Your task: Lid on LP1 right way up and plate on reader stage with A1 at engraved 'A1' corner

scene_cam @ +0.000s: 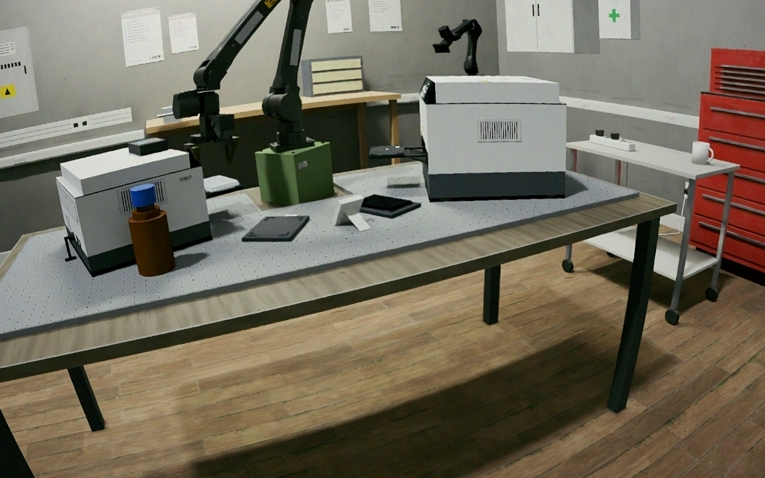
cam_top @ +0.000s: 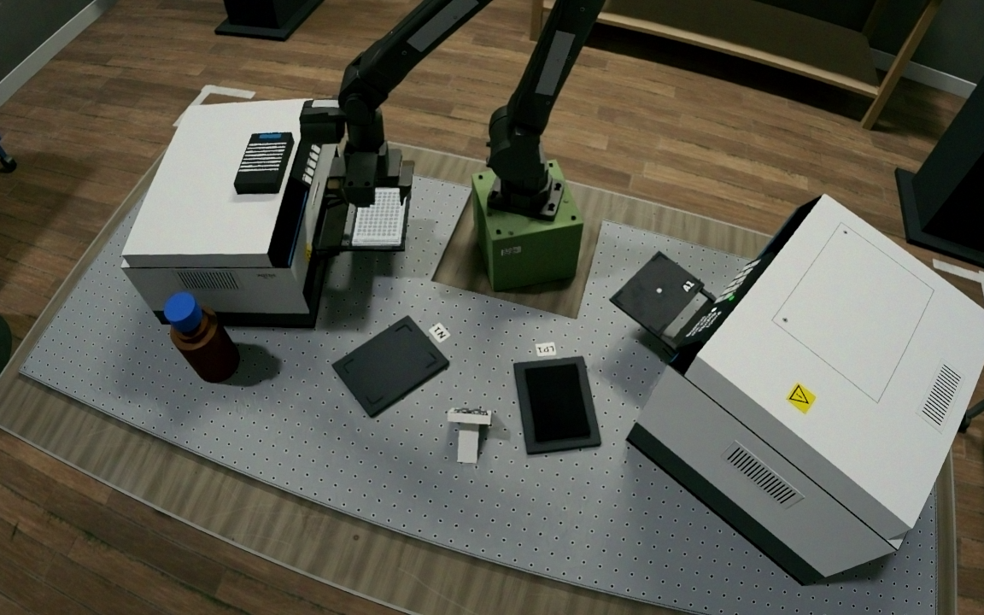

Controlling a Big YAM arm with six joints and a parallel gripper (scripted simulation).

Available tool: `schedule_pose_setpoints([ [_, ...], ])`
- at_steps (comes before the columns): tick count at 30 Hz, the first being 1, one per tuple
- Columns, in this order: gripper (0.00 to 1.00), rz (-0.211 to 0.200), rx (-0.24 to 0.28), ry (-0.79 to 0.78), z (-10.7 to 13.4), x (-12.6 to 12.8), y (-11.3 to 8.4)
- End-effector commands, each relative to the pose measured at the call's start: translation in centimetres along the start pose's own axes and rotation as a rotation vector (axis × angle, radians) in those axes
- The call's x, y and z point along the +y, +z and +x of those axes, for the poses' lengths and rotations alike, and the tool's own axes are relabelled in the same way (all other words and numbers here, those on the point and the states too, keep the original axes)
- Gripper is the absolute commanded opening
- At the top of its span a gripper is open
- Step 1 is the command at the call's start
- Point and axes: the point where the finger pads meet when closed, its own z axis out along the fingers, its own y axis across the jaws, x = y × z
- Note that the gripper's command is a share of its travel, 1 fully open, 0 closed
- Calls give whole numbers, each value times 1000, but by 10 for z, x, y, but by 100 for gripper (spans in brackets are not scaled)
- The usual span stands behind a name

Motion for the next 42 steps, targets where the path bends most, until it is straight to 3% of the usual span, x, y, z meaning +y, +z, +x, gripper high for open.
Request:
schedule_pose_setpoints([
  [1, 100, 3, -2, 2, 3, -6, 2],
  [7, 100, -3, -2, -2, 4, 2, 8],
  [19, 100, 22, -4, 1, -2, -15, -3],
  [22, 100, 14, -4, -3, -3, -13, -4],
  [31, 100, 39, -2, -4, 3, -23, -2],
  [42, 100, 16, -2, 0, 5, -12, 10],
])
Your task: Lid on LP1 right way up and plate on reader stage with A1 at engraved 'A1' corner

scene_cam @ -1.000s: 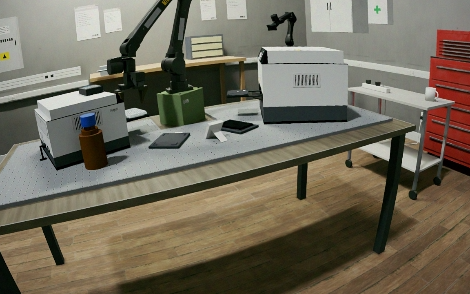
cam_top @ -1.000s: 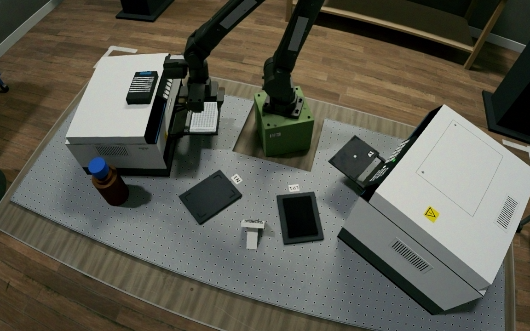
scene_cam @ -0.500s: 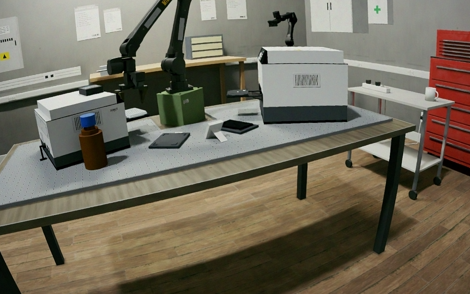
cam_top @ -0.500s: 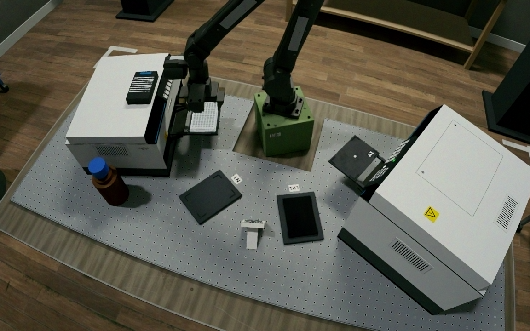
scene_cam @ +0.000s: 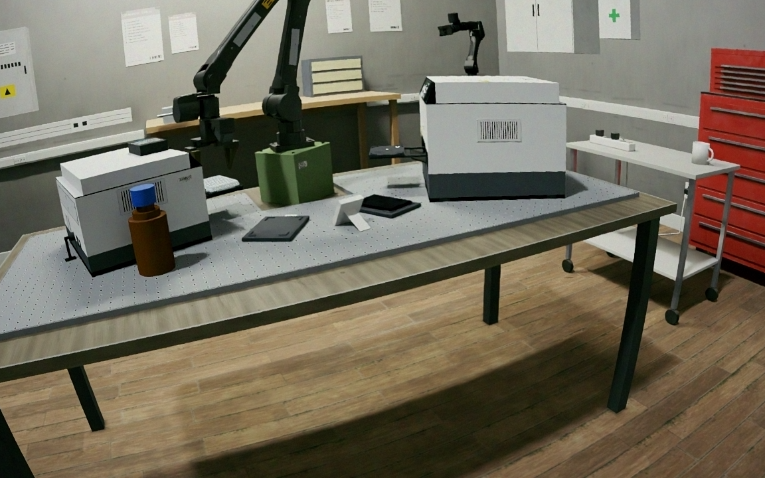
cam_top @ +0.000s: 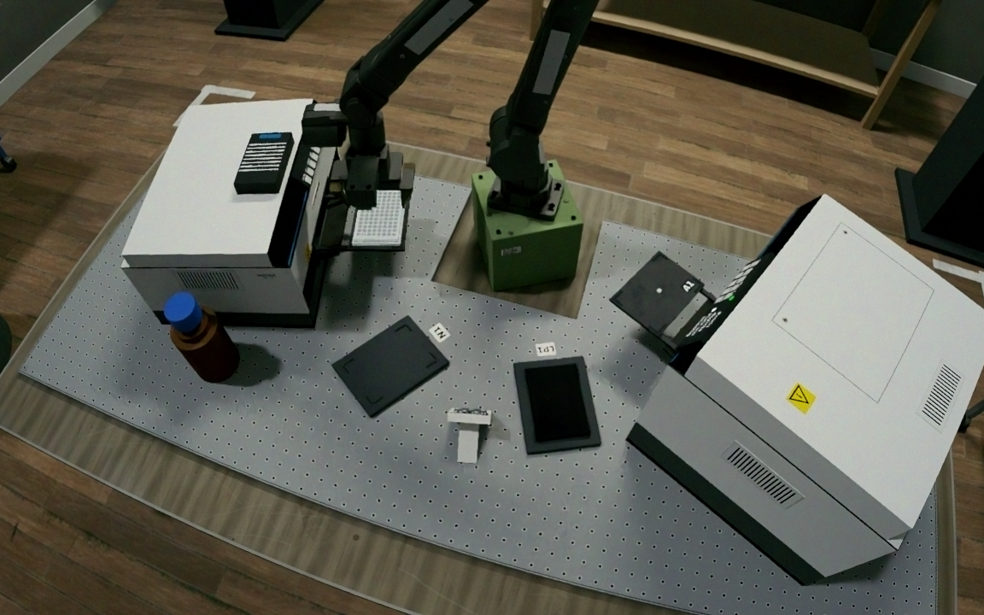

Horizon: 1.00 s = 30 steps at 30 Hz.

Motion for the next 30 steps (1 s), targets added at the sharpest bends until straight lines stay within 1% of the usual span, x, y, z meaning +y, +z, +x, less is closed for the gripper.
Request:
schedule_pose_setpoints([
  [1, 100, 17, -3, 0, 3, -11, 2],
  [3, 100, 18, -3, -1, 3, -8, 2],
  [6, 100, 5, -3, 3, 2, 0, 3],
  [8, 100, 5, -3, 3, 2, 0, 3],
  [11, 100, 30, -3, 3, 3, -10, -1],
  [14, 100, 31, -3, 0, 3, -15, 1],
  [16, 100, 24, -3, 0, 3, -14, 3],
  [19, 100, 23, -3, -1, 4, -14, 5],
  [23, 100, 7, -3, 1, 5, -5, 13],
  [30, 100, 4, -4, -11, 2, 0, 14],
])
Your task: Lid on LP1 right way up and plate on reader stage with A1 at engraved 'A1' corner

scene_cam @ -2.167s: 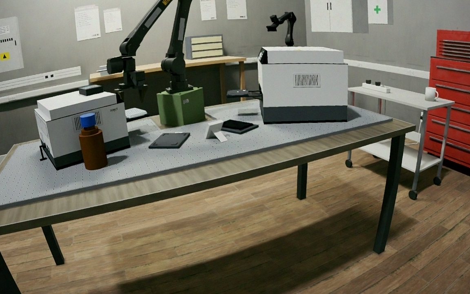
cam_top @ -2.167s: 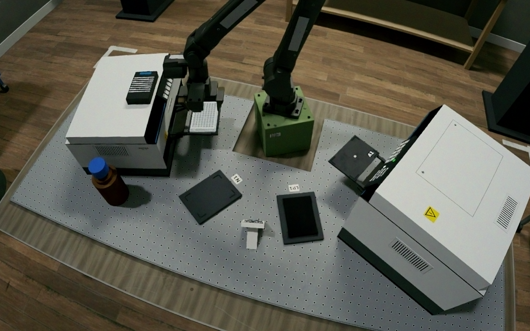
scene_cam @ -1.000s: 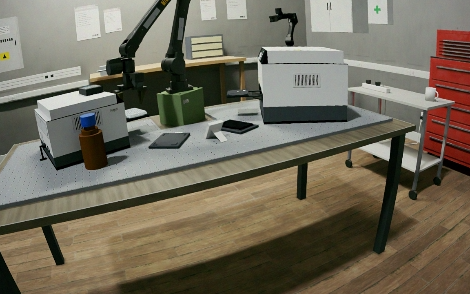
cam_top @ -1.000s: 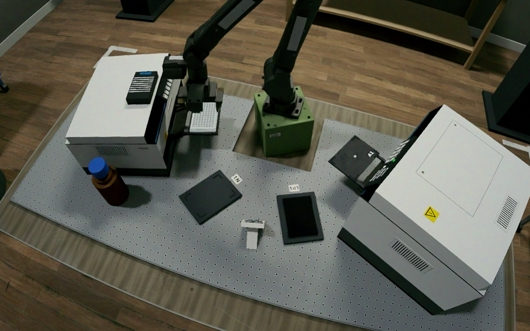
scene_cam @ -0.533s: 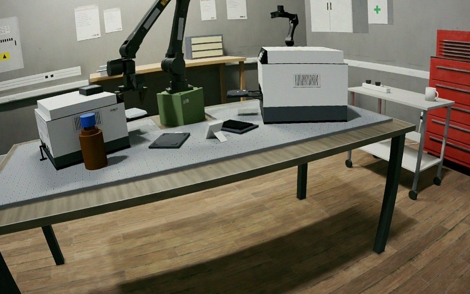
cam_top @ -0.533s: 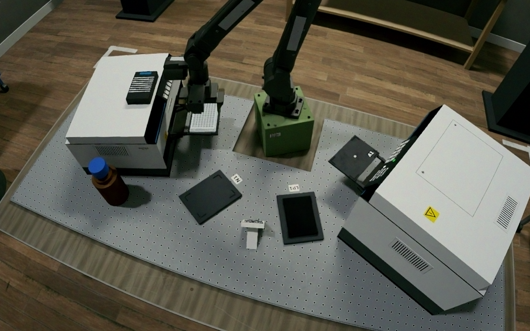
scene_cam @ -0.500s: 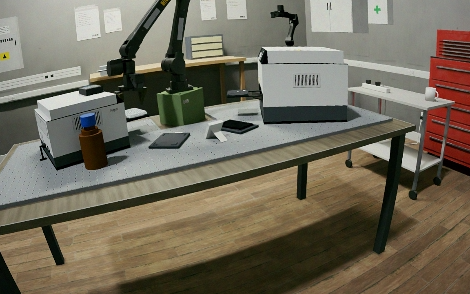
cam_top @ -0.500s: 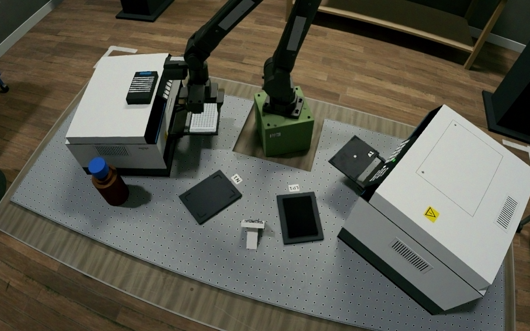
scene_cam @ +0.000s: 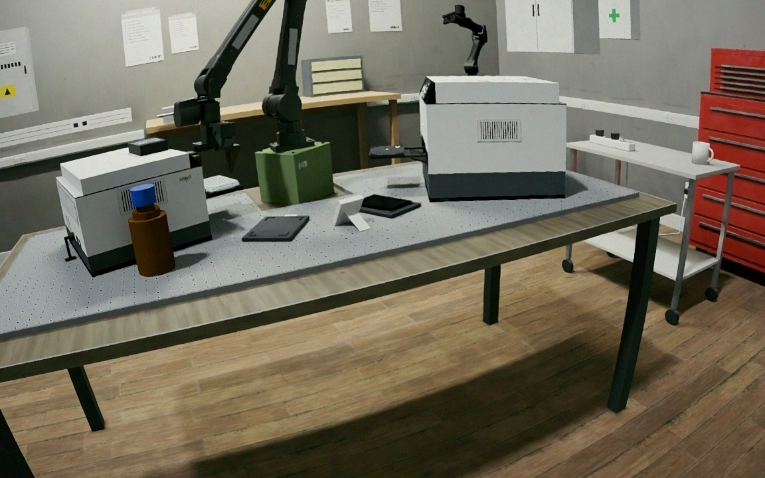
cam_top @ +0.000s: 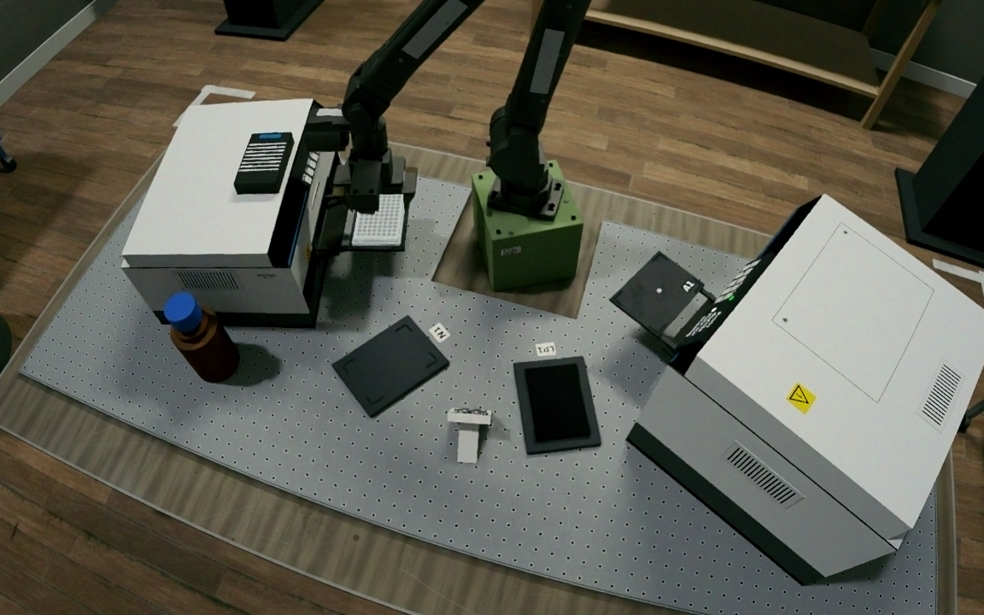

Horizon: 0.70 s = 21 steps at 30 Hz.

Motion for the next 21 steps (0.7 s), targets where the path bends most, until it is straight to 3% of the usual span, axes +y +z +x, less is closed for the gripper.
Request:
schedule_pose_setpoints([
  [1, 100, 7, -4, -9, 0, -3, 3],
  [9, 100, 42, -2, 5, 3, -21, -4],
  [21, 100, 60, -2, 19, 3, -25, -15],
])
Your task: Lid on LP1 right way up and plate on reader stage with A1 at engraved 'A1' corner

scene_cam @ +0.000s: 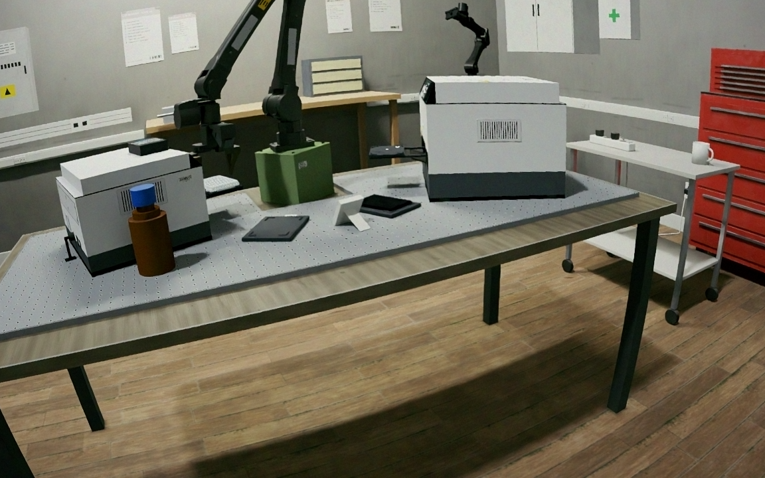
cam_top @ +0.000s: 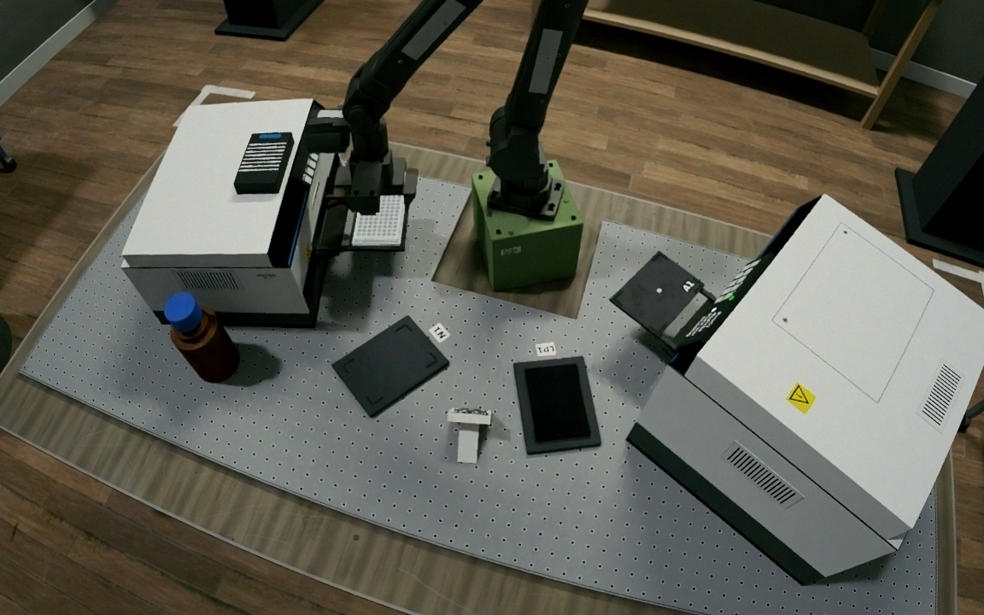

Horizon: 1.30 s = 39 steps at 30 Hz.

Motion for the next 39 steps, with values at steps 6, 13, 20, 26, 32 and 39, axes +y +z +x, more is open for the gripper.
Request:
schedule_pose_setpoints([
  [6, 100, 74, -2, 16, 2, -30, -21],
  [13, 100, 30, -2, 15, 2, -15, -10],
  [20, 100, -1, -3, -2, -3, -1, 4],
  [26, 100, 19, -3, -5, -4, -9, 0],
  [32, 100, 66, -2, 16, 2, -25, -11],
  [39, 100, 87, -1, 16, 2, -31, -16],
])
